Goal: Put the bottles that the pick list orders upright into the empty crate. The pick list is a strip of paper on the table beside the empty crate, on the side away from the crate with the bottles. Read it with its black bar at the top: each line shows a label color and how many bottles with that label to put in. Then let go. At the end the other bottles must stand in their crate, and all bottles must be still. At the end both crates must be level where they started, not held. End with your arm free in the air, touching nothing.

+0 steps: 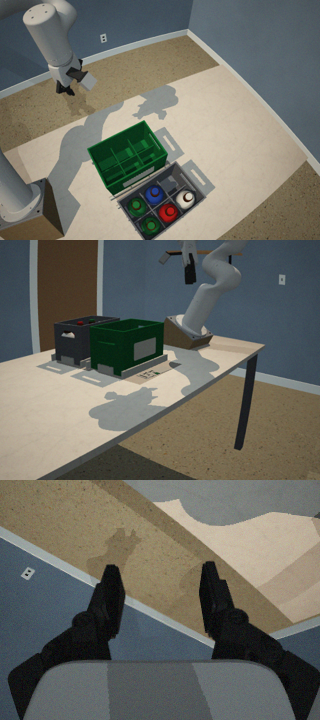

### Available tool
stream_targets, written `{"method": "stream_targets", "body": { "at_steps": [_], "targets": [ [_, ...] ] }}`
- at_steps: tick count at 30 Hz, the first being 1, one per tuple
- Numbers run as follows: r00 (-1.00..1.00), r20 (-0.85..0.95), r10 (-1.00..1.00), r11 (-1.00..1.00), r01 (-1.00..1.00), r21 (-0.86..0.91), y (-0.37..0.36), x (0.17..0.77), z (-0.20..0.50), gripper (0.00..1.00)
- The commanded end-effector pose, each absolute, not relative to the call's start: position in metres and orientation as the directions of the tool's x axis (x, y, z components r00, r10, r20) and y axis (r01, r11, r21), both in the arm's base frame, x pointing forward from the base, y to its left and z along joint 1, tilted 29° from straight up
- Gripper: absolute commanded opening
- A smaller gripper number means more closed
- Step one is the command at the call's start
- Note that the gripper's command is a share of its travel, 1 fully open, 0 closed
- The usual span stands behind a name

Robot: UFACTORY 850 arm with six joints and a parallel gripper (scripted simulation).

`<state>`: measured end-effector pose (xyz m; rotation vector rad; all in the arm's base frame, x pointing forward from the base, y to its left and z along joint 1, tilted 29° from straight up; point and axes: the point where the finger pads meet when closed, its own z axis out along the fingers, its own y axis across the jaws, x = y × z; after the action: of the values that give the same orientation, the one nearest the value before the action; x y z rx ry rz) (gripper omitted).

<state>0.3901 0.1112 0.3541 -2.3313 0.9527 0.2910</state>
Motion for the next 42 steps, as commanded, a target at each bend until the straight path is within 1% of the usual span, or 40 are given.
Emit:
{"method": "stream_targets", "body": {
  "at_steps": [1,8,12,14,19,21,27,42],
  "targets": [
    [0.743,-0.385,-0.547,-0.604,-0.669,-0.433,0.13,0.386,0.366,0.65],
    [0.782,-0.347,-0.518,-0.66,-0.624,-0.419,0.146,0.381,0.375,0.65],
    [0.782,-0.348,-0.518,-0.66,-0.624,-0.419,0.157,0.378,0.382,0.65],
    [0.815,-0.311,-0.489,-0.705,-0.579,-0.409,0.165,0.374,0.387,0.65],
    [0.818,-0.308,-0.487,-0.709,-0.575,-0.408,0.18,0.369,0.397,0.65],
    [0.849,-0.267,-0.455,-0.75,-0.527,-0.399,0.187,0.365,0.402,0.65],
    [0.851,-0.265,-0.454,-0.752,-0.525,-0.399,0.202,0.358,0.413,0.65],
    [0.851,-0.265,-0.454,-0.752,-0.525,-0.399,0.202,0.358,0.413,0.65]
  ]
}}
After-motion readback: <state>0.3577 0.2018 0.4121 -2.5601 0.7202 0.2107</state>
